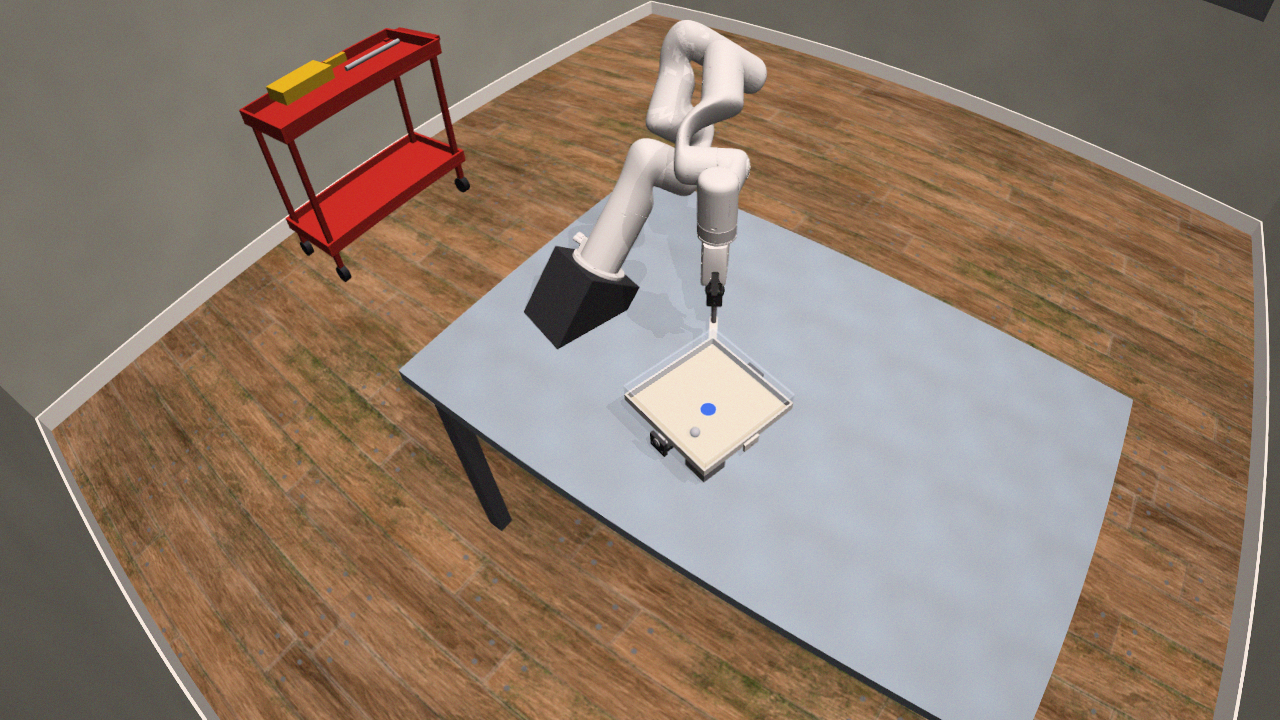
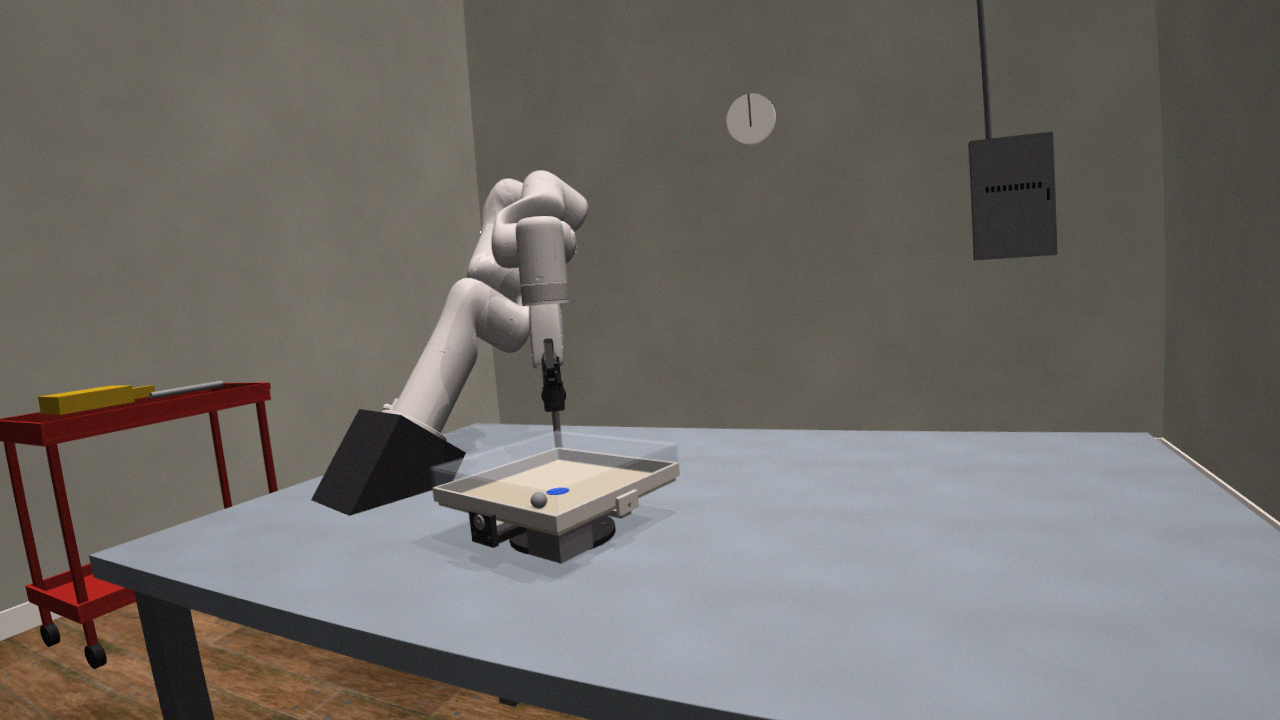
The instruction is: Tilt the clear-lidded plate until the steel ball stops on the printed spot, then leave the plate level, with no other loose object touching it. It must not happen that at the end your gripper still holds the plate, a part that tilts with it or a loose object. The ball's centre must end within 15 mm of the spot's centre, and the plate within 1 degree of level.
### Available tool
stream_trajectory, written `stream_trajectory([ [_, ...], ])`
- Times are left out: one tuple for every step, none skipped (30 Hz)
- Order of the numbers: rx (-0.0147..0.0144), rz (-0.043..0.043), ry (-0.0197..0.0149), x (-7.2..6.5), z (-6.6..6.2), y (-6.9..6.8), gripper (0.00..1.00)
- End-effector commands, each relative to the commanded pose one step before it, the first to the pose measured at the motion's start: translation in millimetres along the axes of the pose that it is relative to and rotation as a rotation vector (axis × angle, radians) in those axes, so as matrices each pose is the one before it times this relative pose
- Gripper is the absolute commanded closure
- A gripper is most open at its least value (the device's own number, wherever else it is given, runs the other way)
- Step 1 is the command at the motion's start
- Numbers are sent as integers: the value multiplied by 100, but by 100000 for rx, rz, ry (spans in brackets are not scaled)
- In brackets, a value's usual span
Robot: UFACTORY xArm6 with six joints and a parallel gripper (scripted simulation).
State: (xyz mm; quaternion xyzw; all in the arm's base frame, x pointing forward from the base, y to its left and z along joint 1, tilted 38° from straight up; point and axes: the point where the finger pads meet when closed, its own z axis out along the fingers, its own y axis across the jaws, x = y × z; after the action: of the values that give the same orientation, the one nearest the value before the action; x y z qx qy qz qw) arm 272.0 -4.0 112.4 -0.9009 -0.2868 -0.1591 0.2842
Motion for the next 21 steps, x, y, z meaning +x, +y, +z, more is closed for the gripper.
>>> stream_trajectory([
  [-128, -10, 20, 21, 20, 20, 100],
  [0, 0, 0, 3, 21, -9, 100],
  [0, 0, 0, 3, 21, -9, 100],
  [0, 0, 0, 3, 21, -9, 100],
  [0, 0, 0, 0, 0, 0, 100],
  [0, 0, 0, 0, 0, 0, 100],
  [0, 0, 0, 0, 0, 0, 100],
  [0, 0, 0, 0, 0, 0, 100],
  [0, 0, 0, 0, 0, 0, 100],
  [0, 0, 0, 0, 0, 0, 100],
  [0, 0, 0, 0, 0, 0, 100],
  [0, 0, 0, 15, -40, 17, 100],
  [0, 0, 0, 15, -41, 17, 100],
  [0, 0, 0, 15, -40, 17, 100],
  [0, 0, 0, 15, -40, 17, 100],
  [0, 0, 0, 2, -5, 2, 100],
  [0, 0, 0, 2, -5, 2, 100],
  [0, 0, 0, 2, -5, 2, 100],
  [0, 0, 0, 2, -5, 2, 100],
  [0, 0, 0, 2, -5, 2, 100],
  [0, 0, 0, 2, -5, 2, 100],
])
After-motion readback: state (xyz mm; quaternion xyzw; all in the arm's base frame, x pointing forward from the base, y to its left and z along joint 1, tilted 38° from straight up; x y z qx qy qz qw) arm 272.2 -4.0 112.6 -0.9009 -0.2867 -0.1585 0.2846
